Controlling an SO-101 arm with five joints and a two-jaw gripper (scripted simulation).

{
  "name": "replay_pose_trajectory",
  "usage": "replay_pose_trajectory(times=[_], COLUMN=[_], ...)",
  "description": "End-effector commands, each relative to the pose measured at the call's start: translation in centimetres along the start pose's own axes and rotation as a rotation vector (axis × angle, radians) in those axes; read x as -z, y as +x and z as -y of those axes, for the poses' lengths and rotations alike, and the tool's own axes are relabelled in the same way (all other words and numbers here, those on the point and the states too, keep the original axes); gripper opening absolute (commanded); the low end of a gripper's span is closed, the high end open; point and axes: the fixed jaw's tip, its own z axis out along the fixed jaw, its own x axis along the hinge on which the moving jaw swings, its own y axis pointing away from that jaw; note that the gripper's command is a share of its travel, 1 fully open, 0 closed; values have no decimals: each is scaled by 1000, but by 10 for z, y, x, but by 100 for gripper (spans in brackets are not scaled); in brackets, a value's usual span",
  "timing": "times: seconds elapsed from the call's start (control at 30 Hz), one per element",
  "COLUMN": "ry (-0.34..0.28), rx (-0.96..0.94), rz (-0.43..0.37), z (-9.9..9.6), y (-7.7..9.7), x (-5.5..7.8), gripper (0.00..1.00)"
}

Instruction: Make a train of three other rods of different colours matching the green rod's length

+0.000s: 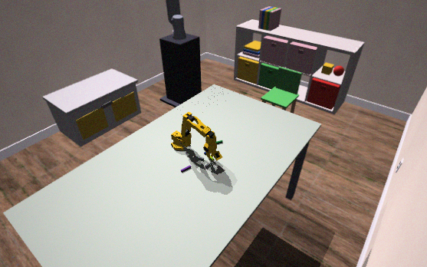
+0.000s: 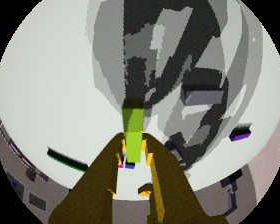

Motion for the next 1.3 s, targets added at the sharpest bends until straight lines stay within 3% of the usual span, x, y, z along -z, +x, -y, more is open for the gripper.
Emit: replay_pose_trajectory(times=[0.0,0.3,0.73,1.0,1.27], ry=[-16,-16,-16,-13,-8], rx=[-1,-1,27,173,507], rz=[57,57,57,58,59], z=[-1,1,0,-8,-24], y=[-8,-6,-5,0,13], x=[18,33,34,33,31], gripper=[0,0,0,0,0])
